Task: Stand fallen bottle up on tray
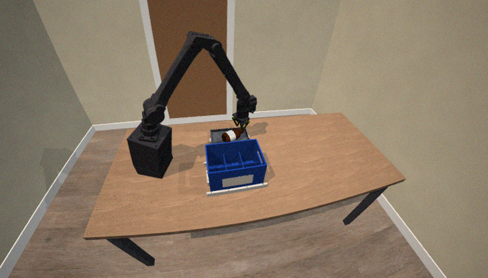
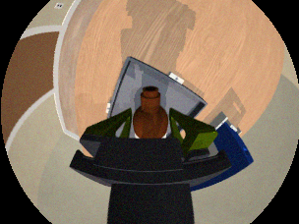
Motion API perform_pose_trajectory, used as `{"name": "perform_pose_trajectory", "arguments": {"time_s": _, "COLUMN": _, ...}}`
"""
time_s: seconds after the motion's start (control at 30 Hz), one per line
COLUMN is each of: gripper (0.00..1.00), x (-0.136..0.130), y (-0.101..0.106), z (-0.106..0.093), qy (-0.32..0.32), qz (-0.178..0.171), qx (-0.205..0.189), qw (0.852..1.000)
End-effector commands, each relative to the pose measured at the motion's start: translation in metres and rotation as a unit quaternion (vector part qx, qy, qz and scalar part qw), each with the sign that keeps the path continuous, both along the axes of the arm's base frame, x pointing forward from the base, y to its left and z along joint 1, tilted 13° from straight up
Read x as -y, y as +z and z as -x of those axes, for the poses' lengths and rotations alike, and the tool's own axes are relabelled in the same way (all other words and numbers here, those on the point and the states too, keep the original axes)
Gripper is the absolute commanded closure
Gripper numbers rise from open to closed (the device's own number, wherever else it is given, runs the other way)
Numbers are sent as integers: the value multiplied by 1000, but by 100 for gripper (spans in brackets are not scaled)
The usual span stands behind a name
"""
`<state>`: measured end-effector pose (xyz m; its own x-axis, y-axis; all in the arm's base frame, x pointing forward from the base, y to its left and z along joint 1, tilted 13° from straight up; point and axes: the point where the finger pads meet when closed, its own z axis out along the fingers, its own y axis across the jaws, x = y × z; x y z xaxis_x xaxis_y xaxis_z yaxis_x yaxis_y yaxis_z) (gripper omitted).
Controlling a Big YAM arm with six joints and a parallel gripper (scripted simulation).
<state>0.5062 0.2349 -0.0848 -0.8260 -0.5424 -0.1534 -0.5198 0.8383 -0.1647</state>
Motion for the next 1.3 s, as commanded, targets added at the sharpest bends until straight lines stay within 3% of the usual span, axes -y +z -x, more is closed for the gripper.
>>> {"name": "perform_pose_trajectory", "arguments": {"time_s": 0.0, "gripper": 39, "x": -6, "y": 7, "z": -20, "qy": 0, "qz": -10, "qx": 17, "qw": 1000}}
{"name": "perform_pose_trajectory", "arguments": {"time_s": 1.27, "gripper": 39, "x": -4, "y": 8, "z": -17, "qy": 0, "qz": -10, "qx": 17, "qw": 1000}}
